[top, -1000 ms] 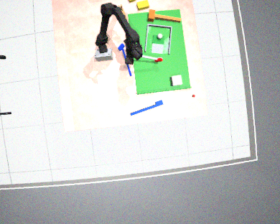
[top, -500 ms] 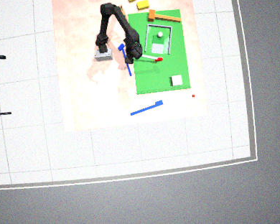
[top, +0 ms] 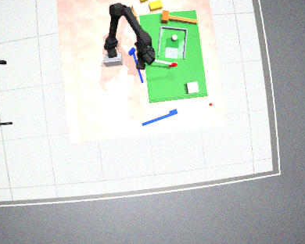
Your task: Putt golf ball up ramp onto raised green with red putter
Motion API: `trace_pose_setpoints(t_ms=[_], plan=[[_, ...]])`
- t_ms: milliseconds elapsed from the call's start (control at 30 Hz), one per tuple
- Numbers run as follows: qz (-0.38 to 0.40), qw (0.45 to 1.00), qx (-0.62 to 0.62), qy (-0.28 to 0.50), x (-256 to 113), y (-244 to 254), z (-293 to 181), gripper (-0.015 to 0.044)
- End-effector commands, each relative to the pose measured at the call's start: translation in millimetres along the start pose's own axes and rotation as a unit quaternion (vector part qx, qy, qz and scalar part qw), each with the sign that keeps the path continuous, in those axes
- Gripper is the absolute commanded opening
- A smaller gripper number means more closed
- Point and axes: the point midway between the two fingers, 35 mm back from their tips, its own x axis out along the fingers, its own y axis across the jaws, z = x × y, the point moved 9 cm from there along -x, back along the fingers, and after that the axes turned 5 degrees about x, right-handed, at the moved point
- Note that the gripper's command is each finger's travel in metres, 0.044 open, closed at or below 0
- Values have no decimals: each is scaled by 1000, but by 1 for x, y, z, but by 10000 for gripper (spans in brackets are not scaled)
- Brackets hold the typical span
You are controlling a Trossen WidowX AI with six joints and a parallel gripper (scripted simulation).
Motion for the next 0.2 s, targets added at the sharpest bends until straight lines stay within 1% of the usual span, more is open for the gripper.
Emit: trace_pose_setpoints(t_ms=[0,167], plan=[[0,1000,1,-2,0,0,0,0],[0,1000,1,-2,0,0,0,0]])
